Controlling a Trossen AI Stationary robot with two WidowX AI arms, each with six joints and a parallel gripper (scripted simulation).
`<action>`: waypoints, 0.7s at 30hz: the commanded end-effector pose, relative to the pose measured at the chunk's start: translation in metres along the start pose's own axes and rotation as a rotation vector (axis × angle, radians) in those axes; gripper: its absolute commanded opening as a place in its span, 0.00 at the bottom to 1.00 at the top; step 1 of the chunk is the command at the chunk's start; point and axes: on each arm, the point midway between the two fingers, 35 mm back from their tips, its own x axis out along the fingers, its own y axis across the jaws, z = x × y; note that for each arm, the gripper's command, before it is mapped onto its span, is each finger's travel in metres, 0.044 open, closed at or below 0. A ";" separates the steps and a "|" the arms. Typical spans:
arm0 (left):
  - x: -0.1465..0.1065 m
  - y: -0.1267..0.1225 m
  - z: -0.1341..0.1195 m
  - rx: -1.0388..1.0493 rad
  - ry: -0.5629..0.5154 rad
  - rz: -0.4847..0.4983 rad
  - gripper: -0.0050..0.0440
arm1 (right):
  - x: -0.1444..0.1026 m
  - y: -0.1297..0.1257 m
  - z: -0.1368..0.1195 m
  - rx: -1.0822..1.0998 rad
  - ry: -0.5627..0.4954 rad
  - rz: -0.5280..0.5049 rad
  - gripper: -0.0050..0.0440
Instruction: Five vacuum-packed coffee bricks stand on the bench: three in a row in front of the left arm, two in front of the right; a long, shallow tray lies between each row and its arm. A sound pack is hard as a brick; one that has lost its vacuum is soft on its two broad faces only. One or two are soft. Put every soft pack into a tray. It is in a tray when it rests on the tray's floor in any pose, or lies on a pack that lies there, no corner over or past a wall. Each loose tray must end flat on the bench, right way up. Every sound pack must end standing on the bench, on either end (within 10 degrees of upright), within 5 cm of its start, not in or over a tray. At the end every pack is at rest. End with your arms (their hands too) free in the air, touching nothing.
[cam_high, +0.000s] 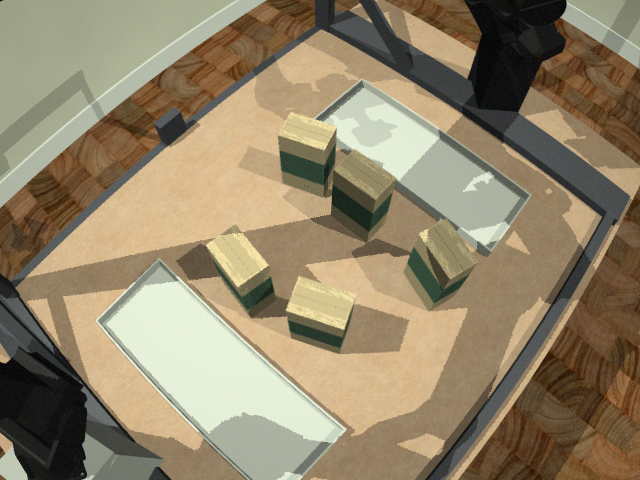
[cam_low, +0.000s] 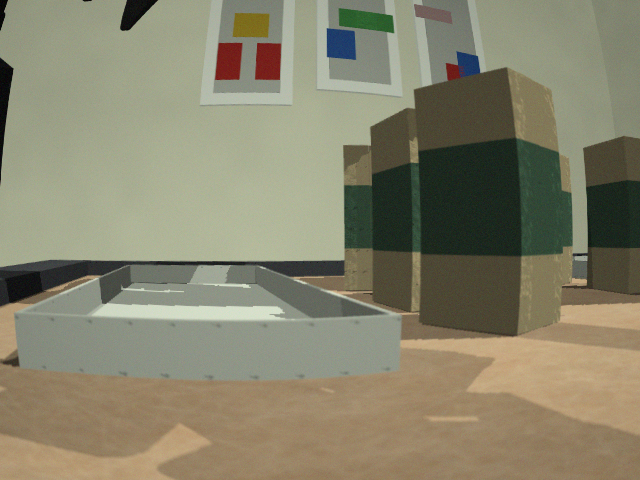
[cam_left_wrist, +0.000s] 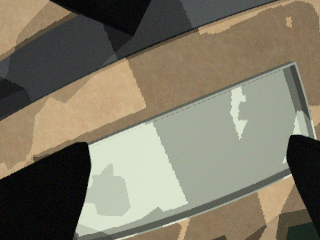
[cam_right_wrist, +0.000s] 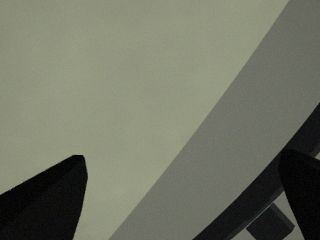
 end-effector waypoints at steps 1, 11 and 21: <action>-0.002 -0.001 -0.001 0.003 0.005 -0.010 0.85 | -0.003 -0.002 -0.006 0.126 0.048 0.039 0.86; -0.002 -0.001 -0.001 0.003 0.005 -0.010 0.85 | -0.014 0.026 -0.027 0.371 0.161 0.106 0.86; -0.002 -0.001 -0.001 0.003 0.005 -0.010 0.85 | -0.024 0.043 -0.038 0.646 0.314 0.161 0.86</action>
